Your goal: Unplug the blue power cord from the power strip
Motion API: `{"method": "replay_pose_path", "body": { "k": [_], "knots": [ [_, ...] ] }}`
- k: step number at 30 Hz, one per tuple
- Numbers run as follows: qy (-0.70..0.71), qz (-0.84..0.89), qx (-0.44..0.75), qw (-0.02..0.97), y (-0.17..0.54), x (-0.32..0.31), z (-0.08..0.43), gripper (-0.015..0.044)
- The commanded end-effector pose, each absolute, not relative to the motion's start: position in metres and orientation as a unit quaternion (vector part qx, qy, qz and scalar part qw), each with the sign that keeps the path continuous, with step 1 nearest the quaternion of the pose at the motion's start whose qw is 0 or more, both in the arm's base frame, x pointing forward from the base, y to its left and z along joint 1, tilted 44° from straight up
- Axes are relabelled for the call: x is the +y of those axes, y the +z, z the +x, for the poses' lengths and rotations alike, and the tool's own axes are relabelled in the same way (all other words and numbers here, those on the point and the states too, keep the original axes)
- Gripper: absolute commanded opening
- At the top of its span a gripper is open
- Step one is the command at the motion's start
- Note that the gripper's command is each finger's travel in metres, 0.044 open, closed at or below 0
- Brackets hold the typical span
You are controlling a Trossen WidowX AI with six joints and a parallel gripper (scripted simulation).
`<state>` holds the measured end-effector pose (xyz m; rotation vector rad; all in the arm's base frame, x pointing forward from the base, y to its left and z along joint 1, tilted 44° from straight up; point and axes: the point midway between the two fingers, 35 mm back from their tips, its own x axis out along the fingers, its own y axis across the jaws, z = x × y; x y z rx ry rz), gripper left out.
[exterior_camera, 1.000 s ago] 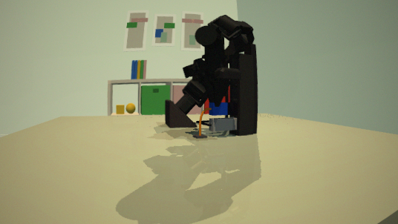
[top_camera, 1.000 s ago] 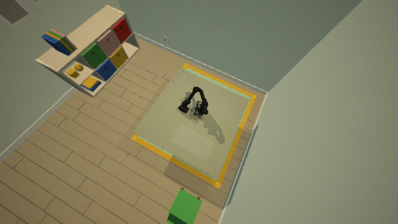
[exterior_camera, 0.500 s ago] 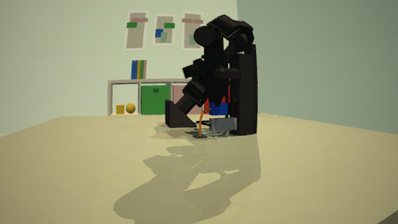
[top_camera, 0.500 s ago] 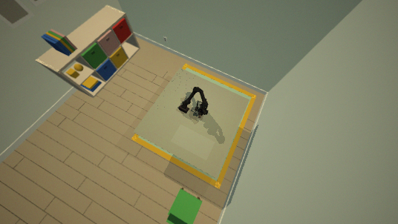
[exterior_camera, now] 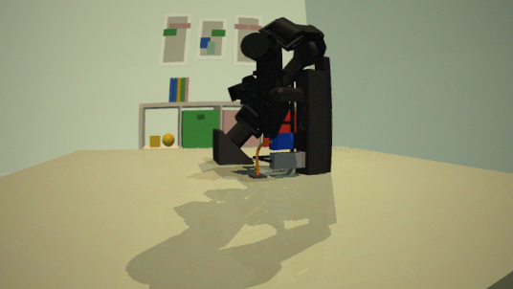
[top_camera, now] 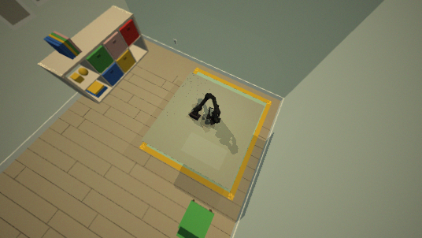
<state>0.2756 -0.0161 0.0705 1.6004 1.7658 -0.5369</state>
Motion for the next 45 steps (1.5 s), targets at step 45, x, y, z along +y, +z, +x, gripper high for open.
{"method": "replay_pose_path", "body": {
  "k": [45],
  "knots": [
    [-0.220, 0.620, 0.672, 0.340, 0.069, -0.035, 0.276, 0.0160]
  ]
}}
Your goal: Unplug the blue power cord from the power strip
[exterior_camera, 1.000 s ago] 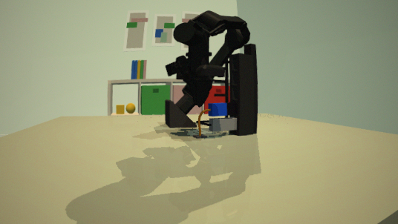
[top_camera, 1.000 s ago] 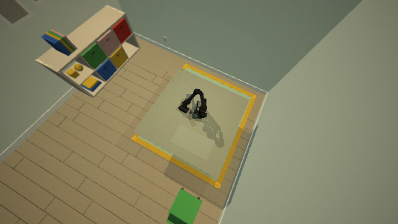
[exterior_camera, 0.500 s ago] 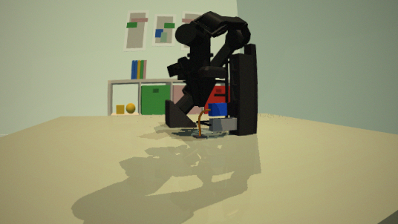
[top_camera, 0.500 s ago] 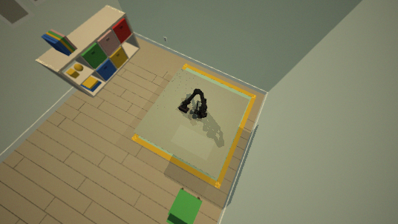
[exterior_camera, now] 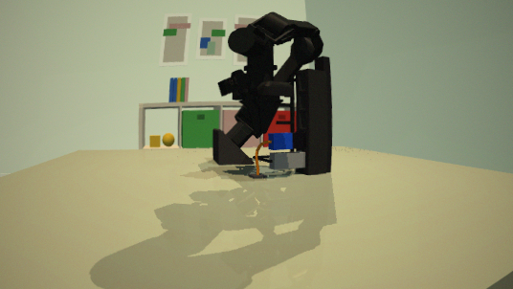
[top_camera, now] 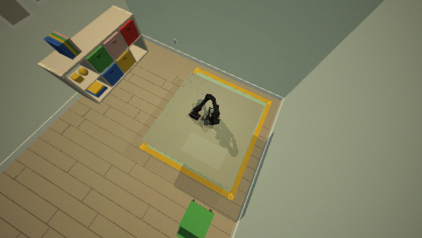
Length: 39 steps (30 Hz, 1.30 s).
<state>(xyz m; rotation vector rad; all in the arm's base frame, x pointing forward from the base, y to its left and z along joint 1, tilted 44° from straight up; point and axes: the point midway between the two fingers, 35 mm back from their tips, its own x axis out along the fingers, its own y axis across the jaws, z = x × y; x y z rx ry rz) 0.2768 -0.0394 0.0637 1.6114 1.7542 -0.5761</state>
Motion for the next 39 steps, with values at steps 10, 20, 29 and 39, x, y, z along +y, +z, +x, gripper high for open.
{"method": "replay_pose_path", "body": {
  "k": [10, 20, 29, 39],
  "knots": [
    [-0.220, 0.620, 0.672, 0.339, 0.080, -0.024, 0.273, 0.0160],
    [-0.219, 0.620, 0.672, 0.339, 0.090, -0.013, 0.270, 0.0160],
    [-0.219, 0.620, 0.672, 0.339, 0.085, -0.009, 0.270, 0.0160],
    [-0.220, 0.619, 0.673, 0.340, 0.082, -0.007, 0.270, 0.0075]
  ]
}}
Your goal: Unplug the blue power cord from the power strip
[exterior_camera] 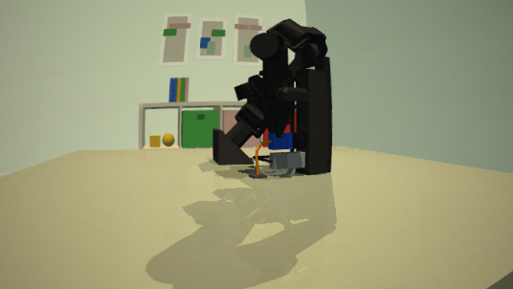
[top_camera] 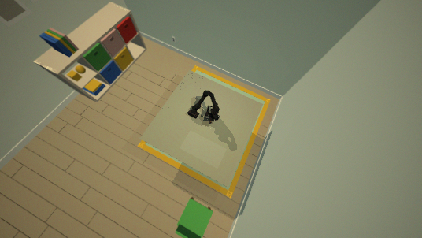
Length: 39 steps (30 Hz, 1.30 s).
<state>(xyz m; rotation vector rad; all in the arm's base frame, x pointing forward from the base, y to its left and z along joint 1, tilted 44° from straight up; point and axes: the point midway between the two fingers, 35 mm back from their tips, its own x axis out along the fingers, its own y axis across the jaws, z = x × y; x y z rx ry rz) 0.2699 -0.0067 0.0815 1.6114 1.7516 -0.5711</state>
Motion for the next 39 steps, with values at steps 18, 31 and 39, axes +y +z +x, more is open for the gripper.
{"method": "replay_pose_path", "body": {
  "k": [18, 31, 39],
  "knots": [
    [-0.220, 0.619, 0.673, 0.340, 0.074, -0.015, 0.273, 0.0000],
    [-0.221, 0.619, 0.672, 0.340, 0.061, -0.031, 0.278, 0.0000],
    [-0.221, 0.619, 0.672, 0.341, 0.053, -0.041, 0.279, 0.0000]
  ]
}}
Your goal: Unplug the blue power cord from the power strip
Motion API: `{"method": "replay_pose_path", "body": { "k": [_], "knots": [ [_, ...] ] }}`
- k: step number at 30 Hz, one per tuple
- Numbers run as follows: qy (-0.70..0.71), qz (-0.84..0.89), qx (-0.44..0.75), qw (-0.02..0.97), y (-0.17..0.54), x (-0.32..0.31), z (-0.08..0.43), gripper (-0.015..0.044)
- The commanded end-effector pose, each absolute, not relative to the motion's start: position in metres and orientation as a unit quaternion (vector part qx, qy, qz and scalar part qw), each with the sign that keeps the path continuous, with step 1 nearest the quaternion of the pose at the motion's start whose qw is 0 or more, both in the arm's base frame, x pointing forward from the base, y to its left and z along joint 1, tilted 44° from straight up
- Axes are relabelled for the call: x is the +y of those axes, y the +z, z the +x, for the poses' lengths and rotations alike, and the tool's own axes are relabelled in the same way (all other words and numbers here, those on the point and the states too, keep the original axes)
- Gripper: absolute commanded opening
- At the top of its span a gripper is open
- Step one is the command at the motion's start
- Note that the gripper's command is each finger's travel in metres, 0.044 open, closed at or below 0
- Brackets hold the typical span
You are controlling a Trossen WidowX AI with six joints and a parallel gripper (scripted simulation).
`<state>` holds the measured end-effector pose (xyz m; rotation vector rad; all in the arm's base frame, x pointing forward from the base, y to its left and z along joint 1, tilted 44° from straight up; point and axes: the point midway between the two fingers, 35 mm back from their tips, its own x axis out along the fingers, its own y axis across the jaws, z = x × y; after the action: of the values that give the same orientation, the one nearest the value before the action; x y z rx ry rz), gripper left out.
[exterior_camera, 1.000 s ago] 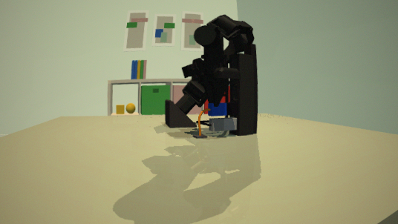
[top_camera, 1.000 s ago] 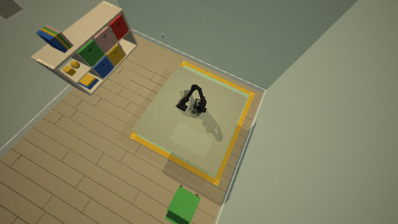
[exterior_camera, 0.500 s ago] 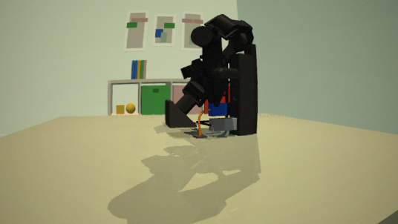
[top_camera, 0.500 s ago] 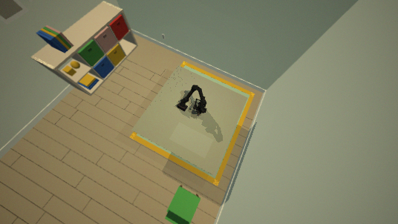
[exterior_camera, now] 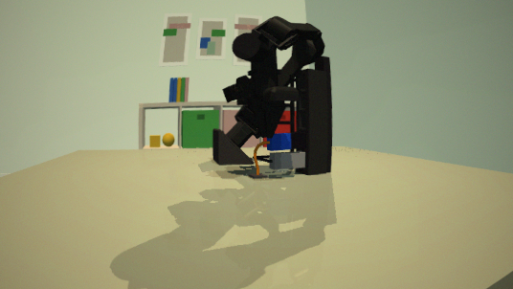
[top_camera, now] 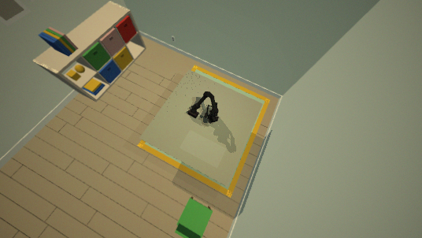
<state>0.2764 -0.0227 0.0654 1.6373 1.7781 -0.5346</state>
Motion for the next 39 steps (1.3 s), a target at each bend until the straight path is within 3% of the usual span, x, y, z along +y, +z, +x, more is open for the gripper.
{"method": "replay_pose_path", "body": {
  "k": [1, 10, 16, 39],
  "knots": [
    [-0.221, 0.619, 0.672, 0.341, 0.052, -0.042, 0.279, 0.0000],
    [-0.221, 0.619, 0.672, 0.341, 0.043, -0.054, 0.279, 0.0000],
    [-0.208, 0.612, 0.679, 0.347, 0.053, -0.037, 0.279, 0.0157],
    [-0.220, 0.620, 0.672, 0.340, 0.066, -0.039, 0.277, 0.0160]
  ]
}}
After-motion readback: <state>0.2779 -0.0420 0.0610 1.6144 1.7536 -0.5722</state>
